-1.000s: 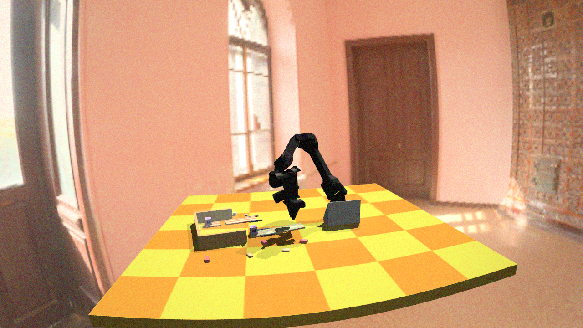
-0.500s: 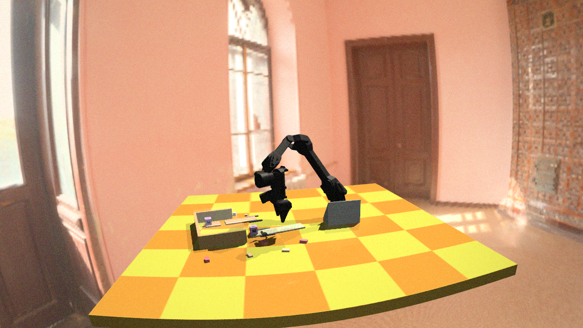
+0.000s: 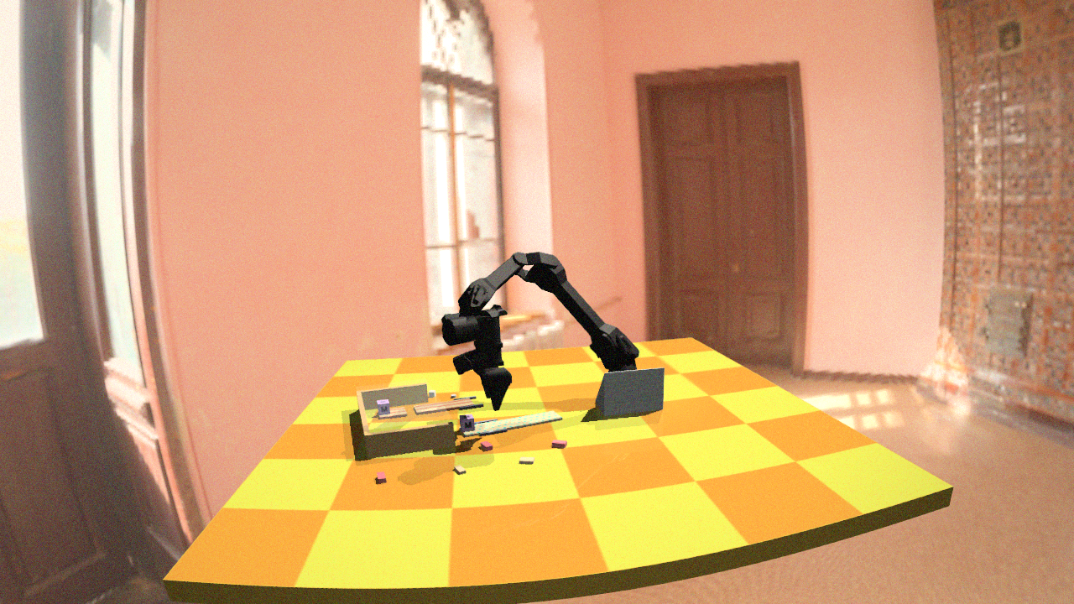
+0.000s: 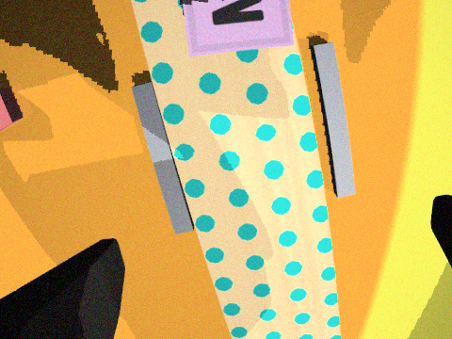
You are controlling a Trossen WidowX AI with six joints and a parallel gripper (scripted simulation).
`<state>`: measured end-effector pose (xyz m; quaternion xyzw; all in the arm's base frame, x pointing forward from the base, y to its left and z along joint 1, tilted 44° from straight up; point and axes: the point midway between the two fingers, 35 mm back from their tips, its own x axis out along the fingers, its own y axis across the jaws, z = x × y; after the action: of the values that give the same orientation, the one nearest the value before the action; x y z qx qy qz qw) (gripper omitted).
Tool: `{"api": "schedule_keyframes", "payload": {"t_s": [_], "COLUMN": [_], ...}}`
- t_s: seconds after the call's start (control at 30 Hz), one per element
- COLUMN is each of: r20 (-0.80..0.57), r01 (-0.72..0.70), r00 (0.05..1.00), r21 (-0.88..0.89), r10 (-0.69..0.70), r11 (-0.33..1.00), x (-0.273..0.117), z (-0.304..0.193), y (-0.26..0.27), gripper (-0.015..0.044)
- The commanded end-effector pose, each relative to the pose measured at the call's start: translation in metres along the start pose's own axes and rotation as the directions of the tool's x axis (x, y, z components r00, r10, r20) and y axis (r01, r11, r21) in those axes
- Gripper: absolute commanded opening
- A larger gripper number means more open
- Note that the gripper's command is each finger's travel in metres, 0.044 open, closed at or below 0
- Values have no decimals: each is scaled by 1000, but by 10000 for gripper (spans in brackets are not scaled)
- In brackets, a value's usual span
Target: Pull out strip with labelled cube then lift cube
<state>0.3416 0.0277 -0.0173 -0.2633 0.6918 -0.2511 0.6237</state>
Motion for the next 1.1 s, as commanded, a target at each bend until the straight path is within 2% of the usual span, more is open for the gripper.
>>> {"api": "schedule_keyframes", "payload": {"t_s": [0.0,0.43,0.67,1.07], "r20": [2,4,4,5], "r01": [2,1,1,2], "r00": [1000,1000,1000,1000], "r21": [-1,1,1,1], "r10": [-2,-1,-1,-2], "r11": [1000,1000,1000,1000], "x": [-2,-9,-1,19], "z": [15,62,63,64], "y": [0,4,4,4], "gripper": [440,440,256,250]}}
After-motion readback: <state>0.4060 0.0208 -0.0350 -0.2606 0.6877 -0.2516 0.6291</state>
